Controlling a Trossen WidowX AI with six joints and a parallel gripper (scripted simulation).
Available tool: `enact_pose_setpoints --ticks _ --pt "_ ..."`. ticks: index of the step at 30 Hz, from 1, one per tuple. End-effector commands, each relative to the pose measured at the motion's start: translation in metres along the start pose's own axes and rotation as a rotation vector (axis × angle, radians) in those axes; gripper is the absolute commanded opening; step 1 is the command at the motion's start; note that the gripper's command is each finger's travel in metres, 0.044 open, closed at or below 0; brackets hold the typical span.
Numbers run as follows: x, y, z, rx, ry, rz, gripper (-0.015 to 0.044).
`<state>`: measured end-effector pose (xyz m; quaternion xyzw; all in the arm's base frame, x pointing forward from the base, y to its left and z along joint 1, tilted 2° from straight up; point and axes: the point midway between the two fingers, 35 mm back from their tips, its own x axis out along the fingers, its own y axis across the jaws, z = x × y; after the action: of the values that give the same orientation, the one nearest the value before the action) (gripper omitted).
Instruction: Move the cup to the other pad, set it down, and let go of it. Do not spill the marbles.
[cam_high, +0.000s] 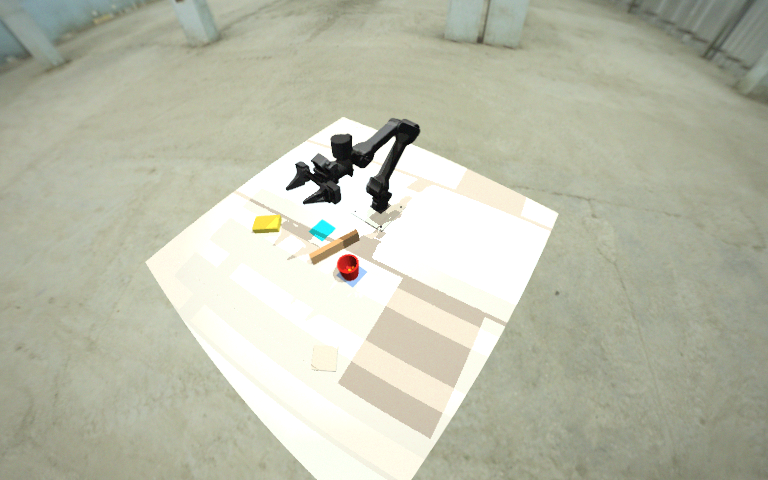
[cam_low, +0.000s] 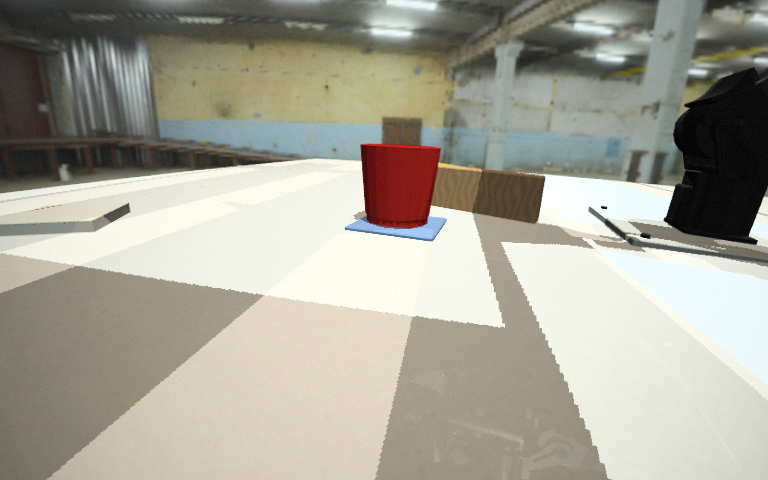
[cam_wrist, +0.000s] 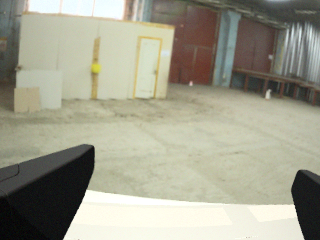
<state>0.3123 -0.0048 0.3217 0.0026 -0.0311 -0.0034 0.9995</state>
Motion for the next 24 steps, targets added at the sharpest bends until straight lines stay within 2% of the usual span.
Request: enact_pose_setpoints --ticks 1,3,6,10,19,24 --pt "0.002 0.001 -0.002 0.013 0.015 0.003 0.0374" --pt "0.013 0.01 -0.02 0.111 0.133 0.024 0.0321" --pt "0.028 0.033 -0.061 0.322 0.416 0.028 0.0242" --pt "0.028 0.063 -0.112 0.544 0.775 -0.062 0.0148" --pt "-0.003 0.105 -0.166 0.739 1.233 -0.366 0.0148" --pt "-0.031 0.116 -0.187 0.759 1.469 -0.714 0.0148"
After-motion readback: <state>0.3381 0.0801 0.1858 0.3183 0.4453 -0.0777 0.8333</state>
